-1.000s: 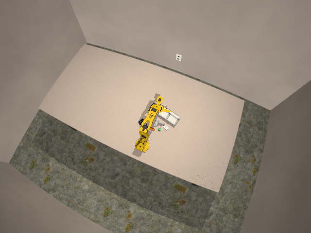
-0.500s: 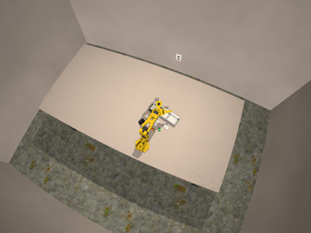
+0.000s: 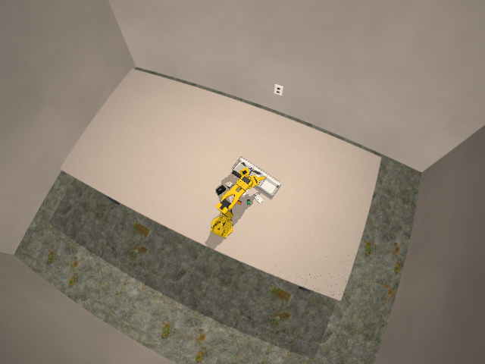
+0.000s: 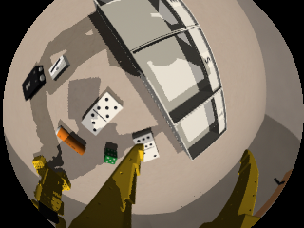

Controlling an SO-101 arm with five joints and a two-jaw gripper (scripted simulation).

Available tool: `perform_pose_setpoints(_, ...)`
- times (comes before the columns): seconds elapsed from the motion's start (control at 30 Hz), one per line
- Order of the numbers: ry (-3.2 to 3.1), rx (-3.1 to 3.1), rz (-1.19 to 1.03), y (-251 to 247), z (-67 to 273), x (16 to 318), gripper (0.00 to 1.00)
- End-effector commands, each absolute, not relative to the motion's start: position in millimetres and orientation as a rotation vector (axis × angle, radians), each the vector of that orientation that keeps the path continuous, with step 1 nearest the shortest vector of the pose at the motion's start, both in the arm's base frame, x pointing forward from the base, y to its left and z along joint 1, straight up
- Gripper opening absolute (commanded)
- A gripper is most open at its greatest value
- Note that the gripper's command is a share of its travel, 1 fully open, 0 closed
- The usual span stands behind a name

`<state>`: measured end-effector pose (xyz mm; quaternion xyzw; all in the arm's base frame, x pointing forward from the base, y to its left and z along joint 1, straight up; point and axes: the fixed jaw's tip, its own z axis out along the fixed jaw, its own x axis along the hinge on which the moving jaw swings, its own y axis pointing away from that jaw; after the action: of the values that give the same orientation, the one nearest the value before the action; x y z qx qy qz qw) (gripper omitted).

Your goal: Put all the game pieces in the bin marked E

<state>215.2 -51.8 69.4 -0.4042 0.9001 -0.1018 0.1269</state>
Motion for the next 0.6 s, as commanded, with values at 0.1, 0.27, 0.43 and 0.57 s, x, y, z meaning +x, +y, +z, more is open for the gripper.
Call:
perform_pose_setpoints(0.1, 2.539, -1.447, -0.322, -61.3, 75.0, 197.2, 0.43)
perform_pose_setpoints(0.27, 2.492, -1.646, -0.285, -65.6, 71.8, 182.2, 0.38)
perform_pose_setpoints(0.43, 2.446, -1.783, -0.249, -68.1, 69.8, 171.8, 0.34)
perform_pose_setpoints(0.57, 2.41, -1.87, -0.221, -69.5, 68.7, 165.0, 0.31)
